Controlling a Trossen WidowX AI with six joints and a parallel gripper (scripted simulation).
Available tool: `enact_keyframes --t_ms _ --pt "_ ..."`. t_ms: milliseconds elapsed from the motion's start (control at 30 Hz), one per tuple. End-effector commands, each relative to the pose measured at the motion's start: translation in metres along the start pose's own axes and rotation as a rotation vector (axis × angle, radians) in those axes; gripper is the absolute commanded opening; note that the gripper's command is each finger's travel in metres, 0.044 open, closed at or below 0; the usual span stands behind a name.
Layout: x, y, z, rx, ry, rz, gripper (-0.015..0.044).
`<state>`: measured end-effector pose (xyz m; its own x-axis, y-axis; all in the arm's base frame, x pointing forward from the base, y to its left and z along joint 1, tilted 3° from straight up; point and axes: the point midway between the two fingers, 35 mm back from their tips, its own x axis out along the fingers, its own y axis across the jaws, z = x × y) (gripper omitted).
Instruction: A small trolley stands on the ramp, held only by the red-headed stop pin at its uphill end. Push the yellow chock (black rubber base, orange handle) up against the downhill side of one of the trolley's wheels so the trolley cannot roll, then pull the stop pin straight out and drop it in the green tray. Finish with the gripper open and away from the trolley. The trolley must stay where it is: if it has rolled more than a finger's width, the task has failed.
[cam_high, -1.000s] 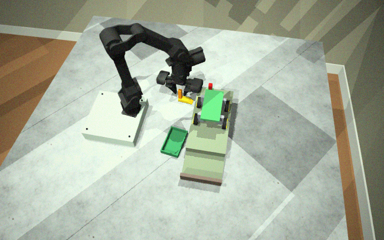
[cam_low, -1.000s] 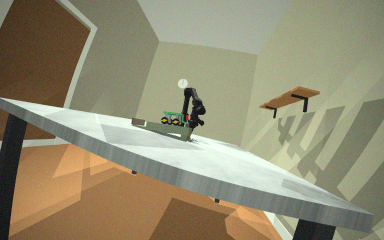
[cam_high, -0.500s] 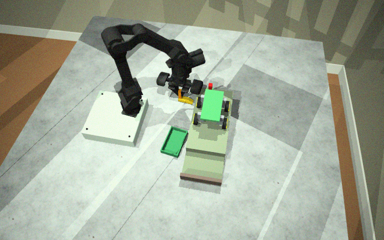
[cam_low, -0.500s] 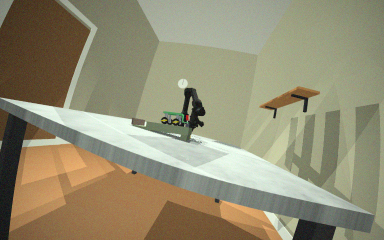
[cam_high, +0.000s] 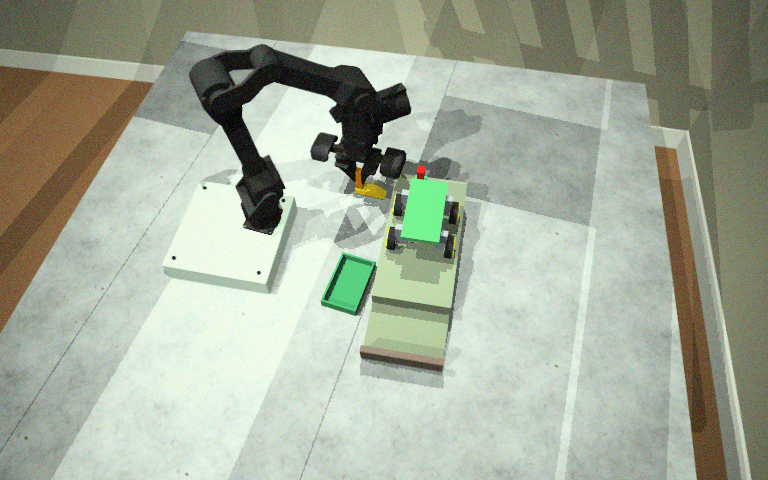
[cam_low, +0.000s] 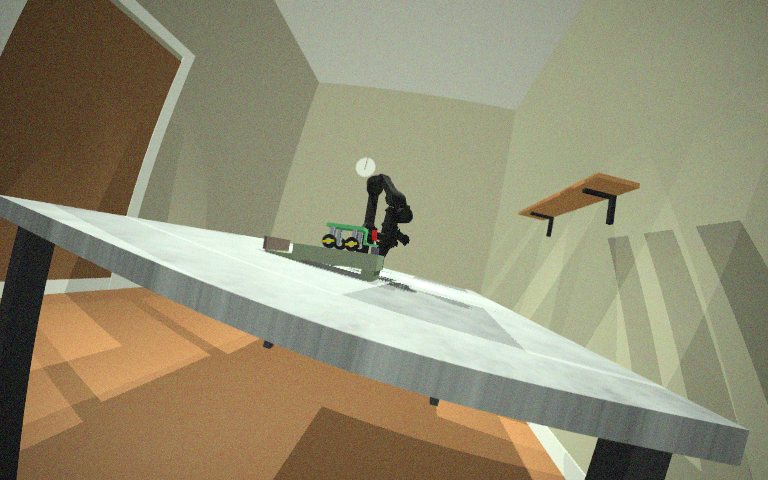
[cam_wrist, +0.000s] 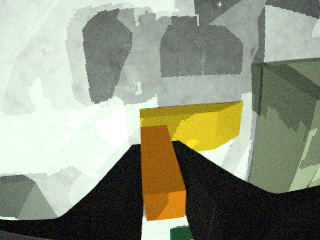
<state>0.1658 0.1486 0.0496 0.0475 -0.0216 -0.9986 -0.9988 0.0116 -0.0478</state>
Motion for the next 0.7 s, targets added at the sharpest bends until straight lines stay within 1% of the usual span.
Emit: enact_keyframes --t_ms 0,667 --pt "-0.013 0.0 0.0 -0.002 -0.003 0.001 0.0" --pt "-0.09 -0.001 0.001 -0.002 -0.003 0.001 0.0"
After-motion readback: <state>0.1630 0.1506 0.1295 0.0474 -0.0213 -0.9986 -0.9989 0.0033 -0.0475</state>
